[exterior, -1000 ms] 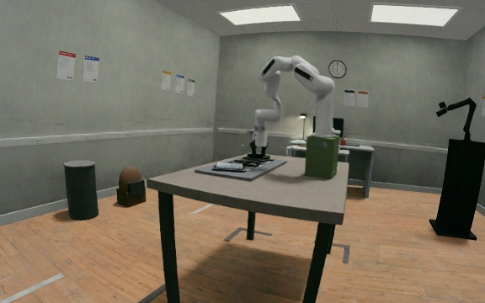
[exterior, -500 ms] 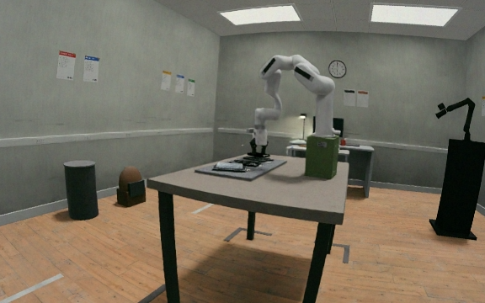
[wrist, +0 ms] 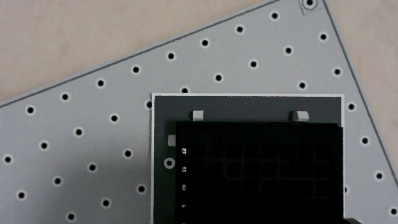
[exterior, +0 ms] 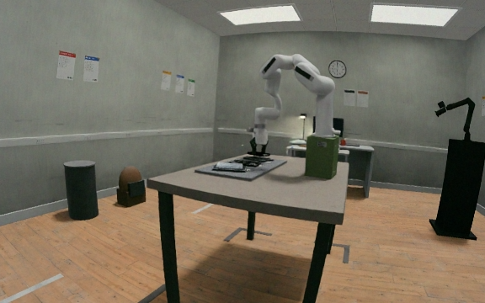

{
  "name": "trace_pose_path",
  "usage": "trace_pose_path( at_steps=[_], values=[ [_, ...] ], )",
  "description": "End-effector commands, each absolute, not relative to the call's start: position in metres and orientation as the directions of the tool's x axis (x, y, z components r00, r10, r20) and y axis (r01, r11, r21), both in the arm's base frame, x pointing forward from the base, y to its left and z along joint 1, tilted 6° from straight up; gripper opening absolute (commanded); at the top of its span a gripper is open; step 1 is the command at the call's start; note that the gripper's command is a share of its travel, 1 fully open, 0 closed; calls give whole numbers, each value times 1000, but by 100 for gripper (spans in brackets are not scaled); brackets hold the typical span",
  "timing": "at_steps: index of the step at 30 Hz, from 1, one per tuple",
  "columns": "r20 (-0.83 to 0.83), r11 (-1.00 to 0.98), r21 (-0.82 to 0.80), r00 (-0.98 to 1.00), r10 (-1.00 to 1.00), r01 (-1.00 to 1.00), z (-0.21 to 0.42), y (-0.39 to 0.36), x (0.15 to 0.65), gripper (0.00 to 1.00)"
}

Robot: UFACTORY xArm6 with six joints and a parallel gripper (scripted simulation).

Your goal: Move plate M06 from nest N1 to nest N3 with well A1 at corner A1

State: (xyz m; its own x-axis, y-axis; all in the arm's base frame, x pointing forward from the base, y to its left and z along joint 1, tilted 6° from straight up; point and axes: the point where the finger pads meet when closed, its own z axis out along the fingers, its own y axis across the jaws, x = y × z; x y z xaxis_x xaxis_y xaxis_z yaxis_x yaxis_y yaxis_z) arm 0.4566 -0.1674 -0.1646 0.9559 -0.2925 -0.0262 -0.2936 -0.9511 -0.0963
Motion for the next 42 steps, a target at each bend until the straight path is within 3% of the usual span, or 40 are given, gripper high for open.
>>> trace_pose_path(
  at_steps=[1,42],
  values=[
    [-22,-951,-96,956,-293,-293,-161,-168,458,0],
    [-22,-951,-96,956,-293,-293,-102,-174,458,0]
  ],
)
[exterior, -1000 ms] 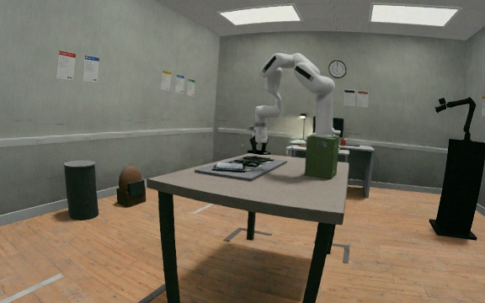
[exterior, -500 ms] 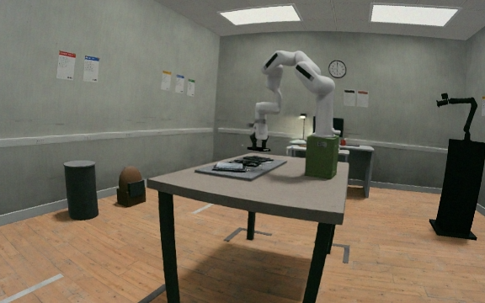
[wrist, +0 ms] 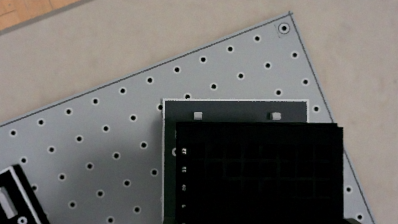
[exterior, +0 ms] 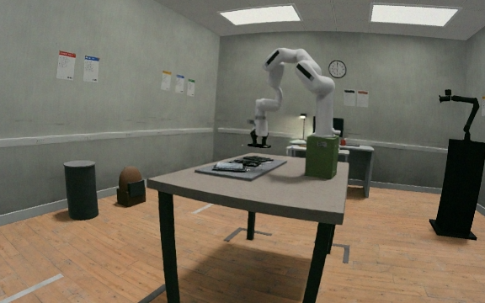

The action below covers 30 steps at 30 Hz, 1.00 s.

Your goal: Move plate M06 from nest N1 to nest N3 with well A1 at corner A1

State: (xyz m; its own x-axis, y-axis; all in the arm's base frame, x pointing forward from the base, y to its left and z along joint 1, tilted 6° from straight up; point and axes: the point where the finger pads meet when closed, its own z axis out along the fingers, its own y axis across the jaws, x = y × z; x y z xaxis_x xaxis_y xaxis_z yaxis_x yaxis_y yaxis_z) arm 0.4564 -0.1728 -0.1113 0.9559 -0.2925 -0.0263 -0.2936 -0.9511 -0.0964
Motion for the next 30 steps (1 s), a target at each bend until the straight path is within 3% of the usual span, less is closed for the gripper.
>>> trace_pose_path(
  at_steps=[1,25,30],
  values=[
    [-22,-951,-96,956,-293,-293,-100,-175,458,0],
    [-22,-951,-96,956,-293,-293,-82,-176,458,0],
    [-12,-976,-98,980,-196,-197,-81,-161,457,0]
  ],
)
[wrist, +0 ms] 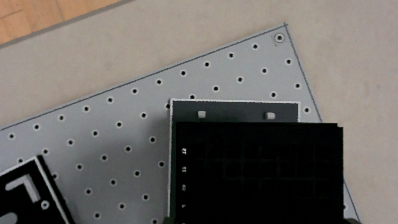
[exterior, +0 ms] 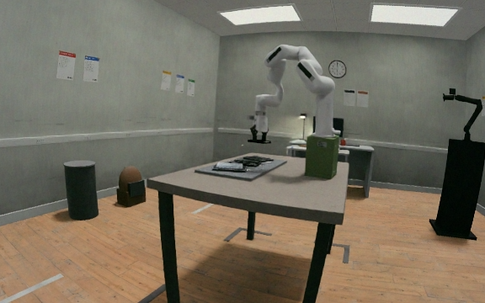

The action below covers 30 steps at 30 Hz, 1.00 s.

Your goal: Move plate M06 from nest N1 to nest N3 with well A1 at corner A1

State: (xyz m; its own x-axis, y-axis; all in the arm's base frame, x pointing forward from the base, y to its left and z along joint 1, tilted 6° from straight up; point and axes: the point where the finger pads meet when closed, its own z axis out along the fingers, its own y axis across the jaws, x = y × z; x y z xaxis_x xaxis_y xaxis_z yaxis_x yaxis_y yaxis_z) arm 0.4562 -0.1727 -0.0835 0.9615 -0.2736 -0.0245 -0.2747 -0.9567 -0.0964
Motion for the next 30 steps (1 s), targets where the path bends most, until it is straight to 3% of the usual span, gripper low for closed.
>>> trace_pose_path(
  at_steps=[1,12,30],
  values=[
    [-9,-982,-98,986,-164,-164,-80,-156,457,0],
    [26,-978,-95,982,186,188,-75,-102,453,0],
    [26,-977,-96,982,186,188,-67,-22,448,0]
  ],
)
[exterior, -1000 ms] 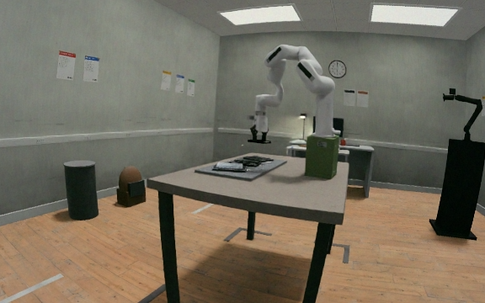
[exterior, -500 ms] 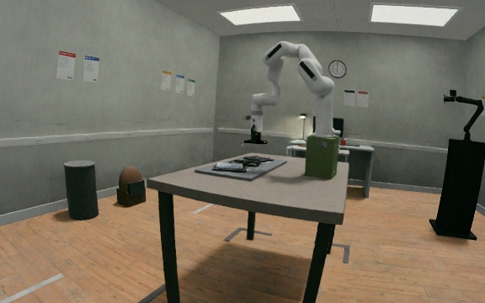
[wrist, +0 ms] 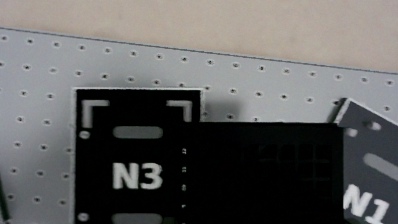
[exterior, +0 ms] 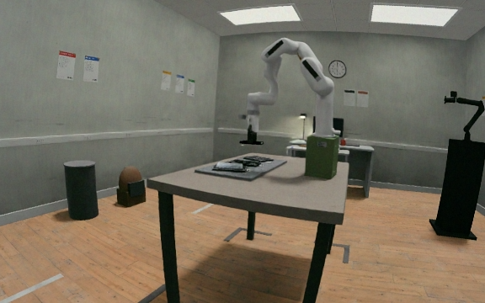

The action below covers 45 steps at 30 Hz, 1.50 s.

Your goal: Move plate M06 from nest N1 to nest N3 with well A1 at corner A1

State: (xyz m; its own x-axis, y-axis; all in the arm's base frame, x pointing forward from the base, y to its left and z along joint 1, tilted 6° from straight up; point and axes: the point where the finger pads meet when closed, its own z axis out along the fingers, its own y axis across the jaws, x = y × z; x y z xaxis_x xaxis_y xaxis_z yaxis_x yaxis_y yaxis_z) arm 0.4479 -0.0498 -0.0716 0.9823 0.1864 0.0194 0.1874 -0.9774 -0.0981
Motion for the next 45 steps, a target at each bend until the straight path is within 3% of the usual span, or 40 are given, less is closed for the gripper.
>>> trace_pose_path(
  at_steps=[1,14,45],
  values=[
    [26,-977,-96,982,186,188,-67,-22,448,0],
    [26,-977,-97,982,186,188,-61,35,445,0],
    [26,-977,-97,982,186,188,-68,35,445,0]
  ],
)
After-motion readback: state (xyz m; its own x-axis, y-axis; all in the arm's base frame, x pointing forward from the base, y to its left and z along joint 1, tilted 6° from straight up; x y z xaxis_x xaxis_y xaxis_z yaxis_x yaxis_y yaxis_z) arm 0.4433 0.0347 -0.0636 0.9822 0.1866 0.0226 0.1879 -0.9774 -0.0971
